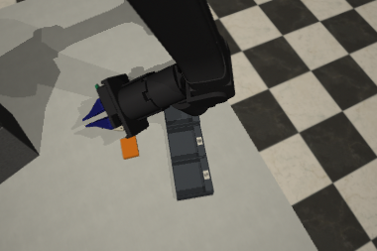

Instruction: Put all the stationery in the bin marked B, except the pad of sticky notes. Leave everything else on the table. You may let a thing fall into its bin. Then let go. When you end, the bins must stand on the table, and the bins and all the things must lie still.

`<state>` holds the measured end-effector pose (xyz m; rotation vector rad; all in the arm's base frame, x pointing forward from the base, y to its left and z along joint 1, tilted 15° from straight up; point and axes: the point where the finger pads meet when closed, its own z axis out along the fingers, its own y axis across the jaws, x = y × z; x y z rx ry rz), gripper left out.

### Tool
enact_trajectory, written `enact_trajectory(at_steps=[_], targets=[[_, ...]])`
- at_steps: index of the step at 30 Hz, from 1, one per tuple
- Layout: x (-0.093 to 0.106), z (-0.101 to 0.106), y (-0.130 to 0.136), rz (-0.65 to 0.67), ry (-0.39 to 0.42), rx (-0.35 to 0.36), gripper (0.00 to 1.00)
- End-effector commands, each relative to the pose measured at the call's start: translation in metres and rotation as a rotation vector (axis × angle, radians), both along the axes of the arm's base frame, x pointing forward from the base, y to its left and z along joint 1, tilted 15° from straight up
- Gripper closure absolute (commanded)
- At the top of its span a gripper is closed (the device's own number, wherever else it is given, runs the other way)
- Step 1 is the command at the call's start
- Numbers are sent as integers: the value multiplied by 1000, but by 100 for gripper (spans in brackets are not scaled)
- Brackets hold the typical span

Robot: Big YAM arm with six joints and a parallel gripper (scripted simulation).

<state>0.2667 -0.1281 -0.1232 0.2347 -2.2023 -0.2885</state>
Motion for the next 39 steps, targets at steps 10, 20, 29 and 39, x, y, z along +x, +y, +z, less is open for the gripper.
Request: enact_trajectory(at_steps=[10,20,29,39], targets=[[32,-22,38,40,-359,-254,91],[61,-24,67,10,-667,-378,91],[82,-13,92,-54,-939,-440,91],[77,-19,91,-109,-1013,-470,91]])
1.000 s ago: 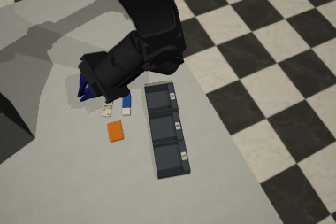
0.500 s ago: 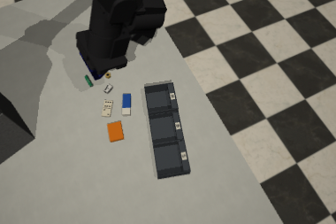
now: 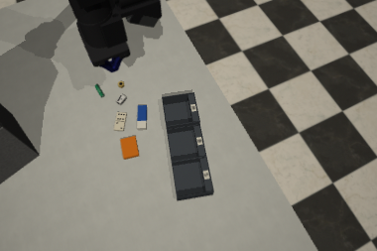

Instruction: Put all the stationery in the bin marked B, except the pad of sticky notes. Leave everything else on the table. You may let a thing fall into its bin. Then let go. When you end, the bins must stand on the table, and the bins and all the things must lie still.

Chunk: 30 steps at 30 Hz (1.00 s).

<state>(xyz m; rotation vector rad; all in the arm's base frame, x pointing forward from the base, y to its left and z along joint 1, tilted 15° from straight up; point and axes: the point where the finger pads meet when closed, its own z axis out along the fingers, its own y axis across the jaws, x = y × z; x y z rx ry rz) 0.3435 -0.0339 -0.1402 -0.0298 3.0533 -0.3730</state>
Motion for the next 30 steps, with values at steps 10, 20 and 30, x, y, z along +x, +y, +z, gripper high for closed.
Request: enact_trajectory(at_steps=[10,20,30], targets=[[10,6,1,-9,-33,2,91],[9,6,1,-9,-33,2,91],[8,6,0,-9,-32,2,91]])
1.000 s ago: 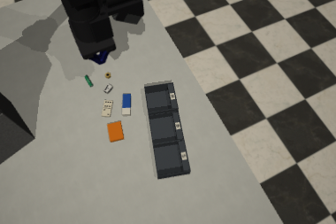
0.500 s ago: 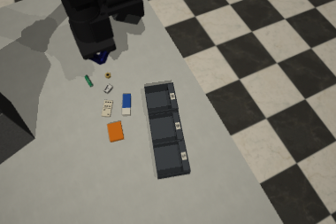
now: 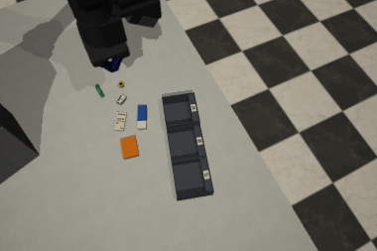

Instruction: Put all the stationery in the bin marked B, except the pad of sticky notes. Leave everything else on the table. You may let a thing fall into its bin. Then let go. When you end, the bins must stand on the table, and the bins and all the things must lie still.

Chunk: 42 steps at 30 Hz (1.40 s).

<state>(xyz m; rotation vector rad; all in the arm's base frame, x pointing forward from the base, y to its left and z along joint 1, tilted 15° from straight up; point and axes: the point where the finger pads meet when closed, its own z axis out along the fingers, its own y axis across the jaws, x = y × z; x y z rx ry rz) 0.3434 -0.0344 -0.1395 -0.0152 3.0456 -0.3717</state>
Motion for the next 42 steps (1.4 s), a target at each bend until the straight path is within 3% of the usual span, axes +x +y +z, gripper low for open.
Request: enact_trajectory(at_steps=[1,11,12,18,21,36,38,42], targets=[[8,5,1,-1,-23,1,91],[6,9,-4,-14,-38,2,91],[13,-2,-12,-73,-41,8,91],[29,-15,-59,-284,-94,24,91],[31,-17,-67,-286,-95,23,91],[63,-52,-181,-265,-66,22,91],[63,-52,-181,-265,-66,22,91],[74,-61,-212,-265,-67,22,91]])
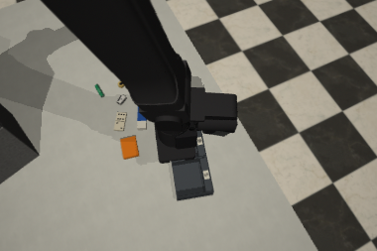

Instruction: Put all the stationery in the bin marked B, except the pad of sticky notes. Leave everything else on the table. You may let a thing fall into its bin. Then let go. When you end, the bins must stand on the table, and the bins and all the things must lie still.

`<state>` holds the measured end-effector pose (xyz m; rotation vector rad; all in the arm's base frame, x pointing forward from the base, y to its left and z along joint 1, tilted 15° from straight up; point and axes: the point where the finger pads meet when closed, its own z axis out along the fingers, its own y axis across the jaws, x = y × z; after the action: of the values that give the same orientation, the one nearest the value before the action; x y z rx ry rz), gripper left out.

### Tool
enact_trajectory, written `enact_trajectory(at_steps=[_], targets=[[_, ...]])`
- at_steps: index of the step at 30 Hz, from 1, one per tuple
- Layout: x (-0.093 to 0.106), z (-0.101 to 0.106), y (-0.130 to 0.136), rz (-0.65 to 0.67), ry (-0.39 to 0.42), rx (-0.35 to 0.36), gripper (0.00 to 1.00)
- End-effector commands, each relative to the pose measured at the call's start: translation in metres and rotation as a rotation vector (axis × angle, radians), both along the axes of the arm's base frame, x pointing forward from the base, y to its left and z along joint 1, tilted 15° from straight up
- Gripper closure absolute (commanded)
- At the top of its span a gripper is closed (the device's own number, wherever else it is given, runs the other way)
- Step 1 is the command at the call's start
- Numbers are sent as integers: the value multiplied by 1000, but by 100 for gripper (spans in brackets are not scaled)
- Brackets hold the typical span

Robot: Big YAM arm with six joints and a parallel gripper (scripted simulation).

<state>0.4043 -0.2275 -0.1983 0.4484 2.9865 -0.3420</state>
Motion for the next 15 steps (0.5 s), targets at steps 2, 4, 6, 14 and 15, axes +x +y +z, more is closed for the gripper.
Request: enact_trajectory(at_steps=[2,4,6,14,15], targets=[[18,-6,-35,34,-1,-6,91],[24,-10,-50,34,-1,-6,91],[28,-13,-61,34,-2,-7,91],[29,-13,-46,61,5,-4,91],[28,-14,-45,61,7,-3,91]])
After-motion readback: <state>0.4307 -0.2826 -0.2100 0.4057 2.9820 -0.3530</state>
